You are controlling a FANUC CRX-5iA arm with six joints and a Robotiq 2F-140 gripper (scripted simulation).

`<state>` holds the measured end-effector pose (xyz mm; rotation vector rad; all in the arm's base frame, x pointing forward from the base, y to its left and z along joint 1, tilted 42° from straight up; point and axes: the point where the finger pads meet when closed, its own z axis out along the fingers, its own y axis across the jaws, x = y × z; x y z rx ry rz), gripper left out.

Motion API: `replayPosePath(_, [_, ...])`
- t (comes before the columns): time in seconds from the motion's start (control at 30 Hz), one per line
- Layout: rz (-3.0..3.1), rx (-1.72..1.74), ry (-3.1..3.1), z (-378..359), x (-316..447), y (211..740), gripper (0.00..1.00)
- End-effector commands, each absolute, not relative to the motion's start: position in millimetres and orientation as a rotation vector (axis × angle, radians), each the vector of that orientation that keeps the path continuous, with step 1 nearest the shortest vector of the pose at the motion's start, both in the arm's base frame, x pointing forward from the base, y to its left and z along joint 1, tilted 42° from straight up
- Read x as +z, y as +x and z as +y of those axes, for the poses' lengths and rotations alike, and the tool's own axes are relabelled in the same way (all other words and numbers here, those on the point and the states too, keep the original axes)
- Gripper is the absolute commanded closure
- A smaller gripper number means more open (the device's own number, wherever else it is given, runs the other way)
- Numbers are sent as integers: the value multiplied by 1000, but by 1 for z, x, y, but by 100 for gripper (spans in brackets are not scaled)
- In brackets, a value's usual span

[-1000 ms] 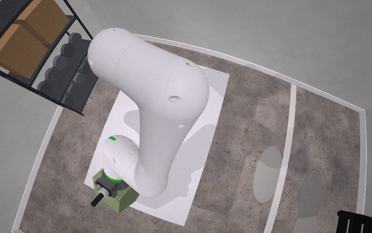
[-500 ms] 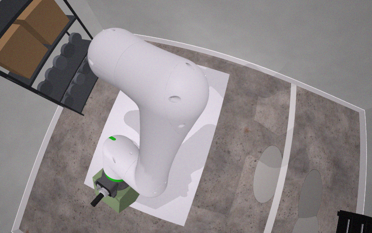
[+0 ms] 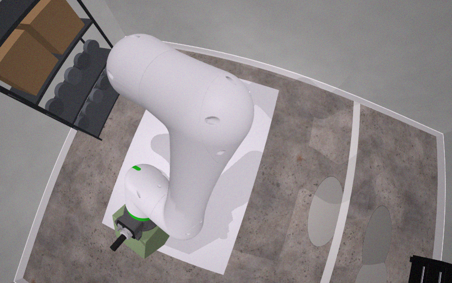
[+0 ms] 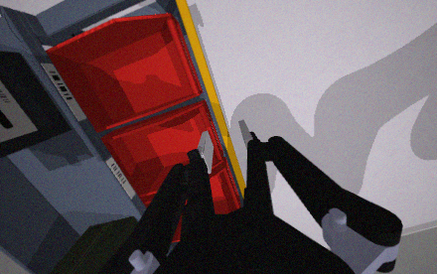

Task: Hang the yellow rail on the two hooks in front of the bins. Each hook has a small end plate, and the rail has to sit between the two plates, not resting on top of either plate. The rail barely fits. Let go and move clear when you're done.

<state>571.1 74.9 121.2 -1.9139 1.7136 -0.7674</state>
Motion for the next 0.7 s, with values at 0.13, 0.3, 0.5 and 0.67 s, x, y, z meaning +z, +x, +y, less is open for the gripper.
replayPosePath(0.13, [1713,-768,-1914,75,121,571,70])
replayPosePath(0.3, [1713,-768,-1914,75,130,563,70])
replayPosePath(0.5, [1714,-767,-1914,77,166,531,70])
replayPosePath(0.67, [1714,-767,-1914,77,166,531,70])
